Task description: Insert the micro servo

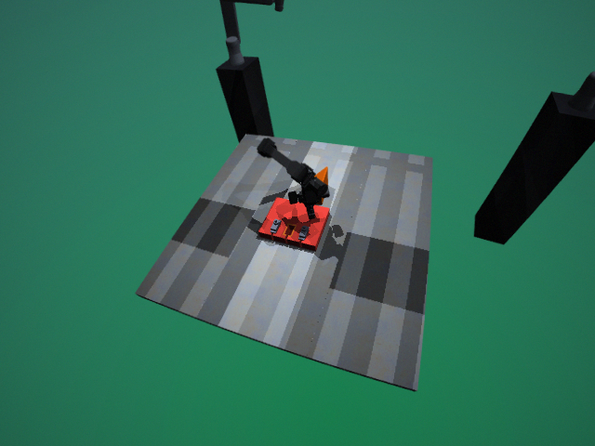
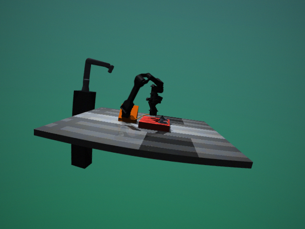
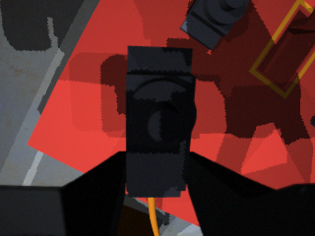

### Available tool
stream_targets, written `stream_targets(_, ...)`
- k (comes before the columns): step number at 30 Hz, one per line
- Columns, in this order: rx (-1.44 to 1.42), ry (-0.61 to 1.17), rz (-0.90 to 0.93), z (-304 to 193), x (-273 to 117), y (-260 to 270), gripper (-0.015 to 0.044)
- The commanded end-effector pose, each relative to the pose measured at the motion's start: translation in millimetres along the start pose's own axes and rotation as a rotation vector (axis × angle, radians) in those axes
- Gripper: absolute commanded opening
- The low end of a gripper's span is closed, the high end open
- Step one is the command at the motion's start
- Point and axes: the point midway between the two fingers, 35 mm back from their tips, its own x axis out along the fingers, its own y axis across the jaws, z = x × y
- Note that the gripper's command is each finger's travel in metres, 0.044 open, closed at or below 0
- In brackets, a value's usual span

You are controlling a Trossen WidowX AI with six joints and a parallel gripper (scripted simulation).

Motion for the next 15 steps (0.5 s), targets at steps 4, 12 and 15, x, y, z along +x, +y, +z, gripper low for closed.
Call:
stream_targets(4, 0.007, 0.0, 0.004, 12.5, -2.1, -5.0, 0.0)
stream_targets(12, 0.007, 0.001, 0.003, 10.8, -2.0, -17.0, 0.0)
stream_targets(15, 0.006, 0.001, 0.003, 3.8, -1.9, -29.4, 0.0)
